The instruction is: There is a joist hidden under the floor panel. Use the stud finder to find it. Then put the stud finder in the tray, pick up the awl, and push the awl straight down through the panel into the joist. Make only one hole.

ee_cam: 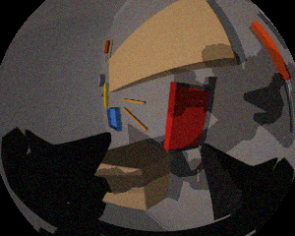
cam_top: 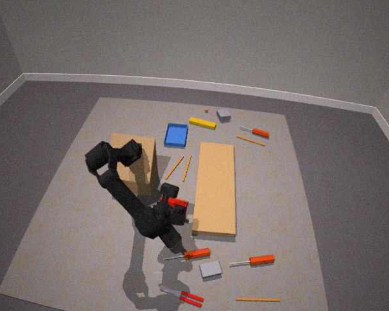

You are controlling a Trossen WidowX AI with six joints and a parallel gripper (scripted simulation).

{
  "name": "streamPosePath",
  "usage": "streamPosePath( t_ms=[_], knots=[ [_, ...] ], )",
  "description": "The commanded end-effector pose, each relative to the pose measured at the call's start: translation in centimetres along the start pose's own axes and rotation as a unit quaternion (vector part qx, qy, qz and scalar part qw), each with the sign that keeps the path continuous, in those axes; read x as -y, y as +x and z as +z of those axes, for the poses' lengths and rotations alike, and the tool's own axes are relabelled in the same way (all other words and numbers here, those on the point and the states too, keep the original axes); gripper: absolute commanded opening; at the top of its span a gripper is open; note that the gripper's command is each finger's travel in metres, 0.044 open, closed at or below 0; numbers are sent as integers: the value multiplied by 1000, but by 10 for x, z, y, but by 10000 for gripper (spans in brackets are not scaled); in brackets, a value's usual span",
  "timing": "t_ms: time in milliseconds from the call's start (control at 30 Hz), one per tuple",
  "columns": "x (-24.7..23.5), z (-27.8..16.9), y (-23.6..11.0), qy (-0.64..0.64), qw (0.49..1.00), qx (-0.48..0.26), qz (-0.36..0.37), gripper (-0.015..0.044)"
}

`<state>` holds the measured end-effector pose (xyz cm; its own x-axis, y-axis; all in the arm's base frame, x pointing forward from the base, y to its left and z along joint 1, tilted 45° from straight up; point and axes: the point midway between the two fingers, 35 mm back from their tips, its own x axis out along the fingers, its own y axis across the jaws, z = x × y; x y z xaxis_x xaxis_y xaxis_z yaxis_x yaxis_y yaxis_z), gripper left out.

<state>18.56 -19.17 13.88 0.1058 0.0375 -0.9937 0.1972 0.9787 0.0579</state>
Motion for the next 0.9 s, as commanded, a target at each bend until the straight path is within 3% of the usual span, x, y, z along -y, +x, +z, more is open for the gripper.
streamPosePath(
  t_ms=[0, 567, 867],
  knots=[
    [0, -2, 7, 0, 1000, -11, 8, 440],
    [0, -2, 8, 4, 1000, -12, 6, 440],
    [-7, 6, 66, 233, 958, -28, -167, 440]
  ],
)
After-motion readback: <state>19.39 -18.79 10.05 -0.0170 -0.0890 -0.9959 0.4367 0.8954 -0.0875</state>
